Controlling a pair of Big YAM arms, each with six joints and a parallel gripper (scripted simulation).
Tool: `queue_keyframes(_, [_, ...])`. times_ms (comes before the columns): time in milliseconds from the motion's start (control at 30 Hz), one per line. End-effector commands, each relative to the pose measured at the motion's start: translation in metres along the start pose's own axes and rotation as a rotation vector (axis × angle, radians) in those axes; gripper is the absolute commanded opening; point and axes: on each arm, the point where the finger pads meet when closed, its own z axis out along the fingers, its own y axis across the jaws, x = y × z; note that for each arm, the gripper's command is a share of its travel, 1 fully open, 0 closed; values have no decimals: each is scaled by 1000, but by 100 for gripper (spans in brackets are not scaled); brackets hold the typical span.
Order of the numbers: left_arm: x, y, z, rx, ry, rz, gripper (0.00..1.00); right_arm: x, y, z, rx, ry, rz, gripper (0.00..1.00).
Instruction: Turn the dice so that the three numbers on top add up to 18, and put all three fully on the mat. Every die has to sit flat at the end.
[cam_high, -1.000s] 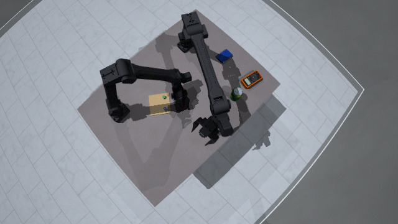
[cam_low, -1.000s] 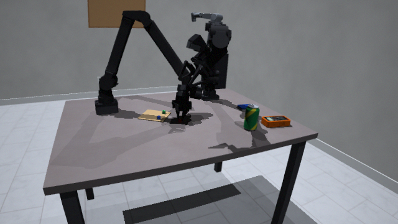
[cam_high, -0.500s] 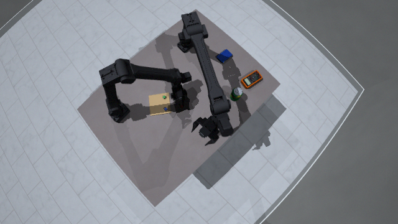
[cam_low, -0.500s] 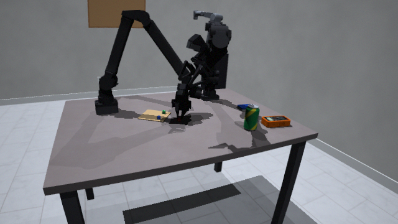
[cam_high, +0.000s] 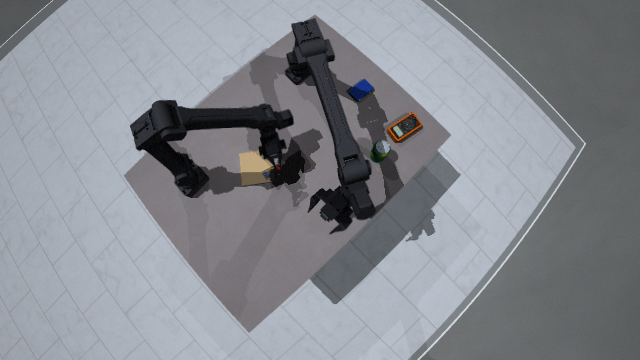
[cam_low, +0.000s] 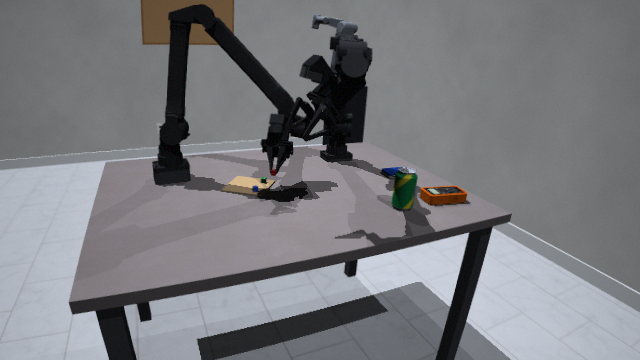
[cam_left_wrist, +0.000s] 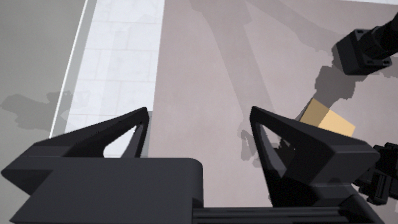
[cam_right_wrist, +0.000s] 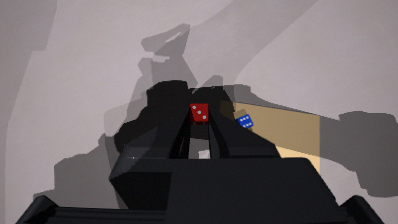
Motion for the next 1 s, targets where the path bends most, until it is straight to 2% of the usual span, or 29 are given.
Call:
queue_keyframes(0, [-40, 11, -32, -56, -44, 61, 100, -10, -12, -11, -22, 106, 27, 9])
queue_keyframes(300, [-40, 11, -32, -56, -44, 61, 100, -3, -31, -13, -31, 344, 51, 9])
queue_keyframes(367, [-40, 11, -32, -56, -44, 61, 100, -3, -31, -13, -31, 344, 51, 9])
queue_keyframes(867, [-40, 11, -32, -56, -44, 61, 100, 10, -65, -14, -40, 740, 81, 9])
queue_keyframes(967, [-40, 11, -32, -56, -44, 61, 100, 11, -68, -15, -37, 766, 81, 9])
